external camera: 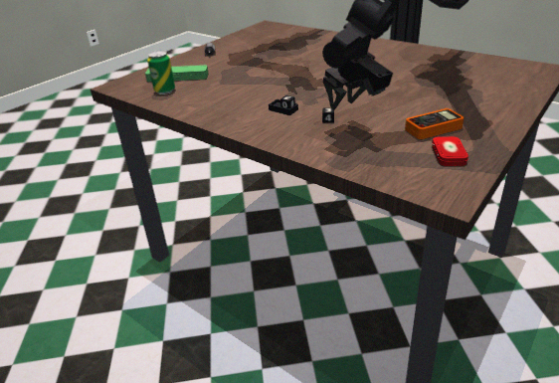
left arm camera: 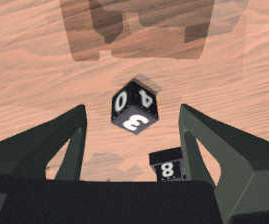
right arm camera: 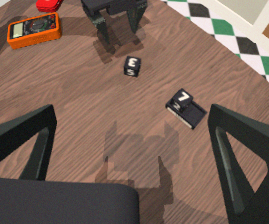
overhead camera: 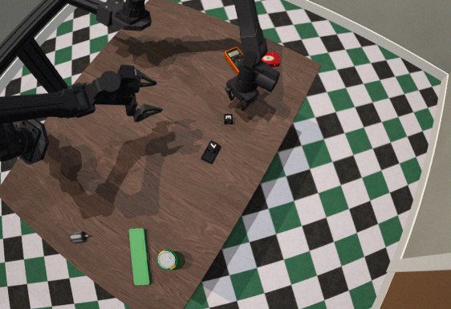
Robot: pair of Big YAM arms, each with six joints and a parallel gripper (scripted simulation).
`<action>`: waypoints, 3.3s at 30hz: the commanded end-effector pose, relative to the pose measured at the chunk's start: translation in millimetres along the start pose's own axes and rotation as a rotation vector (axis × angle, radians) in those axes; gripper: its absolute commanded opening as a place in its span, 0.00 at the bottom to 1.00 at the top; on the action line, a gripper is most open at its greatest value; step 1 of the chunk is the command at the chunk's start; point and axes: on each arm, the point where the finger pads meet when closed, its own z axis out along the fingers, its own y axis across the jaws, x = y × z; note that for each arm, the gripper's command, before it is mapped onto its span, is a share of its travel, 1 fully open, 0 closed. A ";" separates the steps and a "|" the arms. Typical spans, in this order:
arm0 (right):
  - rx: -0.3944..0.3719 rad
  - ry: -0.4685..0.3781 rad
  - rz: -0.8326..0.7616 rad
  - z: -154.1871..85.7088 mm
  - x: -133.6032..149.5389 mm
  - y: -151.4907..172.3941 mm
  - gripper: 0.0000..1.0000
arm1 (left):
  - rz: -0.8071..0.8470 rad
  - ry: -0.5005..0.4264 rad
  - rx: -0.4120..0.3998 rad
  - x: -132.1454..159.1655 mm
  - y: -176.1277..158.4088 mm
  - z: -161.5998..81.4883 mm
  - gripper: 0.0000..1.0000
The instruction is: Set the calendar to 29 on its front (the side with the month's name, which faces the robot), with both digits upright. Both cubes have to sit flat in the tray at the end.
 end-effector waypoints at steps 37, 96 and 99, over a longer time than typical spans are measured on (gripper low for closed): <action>0.006 -0.023 0.007 2.8 -12.2 -2.6 1.00 | 1.675 0.072 0.275 144.0 -77.3 11.7 0.53; 0.006 -0.023 0.007 2.8 -12.2 -2.6 1.00 | 2.771 -0.043 -0.355 151.6 -61.7 68.0 0.53; 0.006 -0.023 0.007 2.8 -12.2 -2.6 1.00 | 2.761 -0.038 -0.355 144.5 -61.0 73.8 0.53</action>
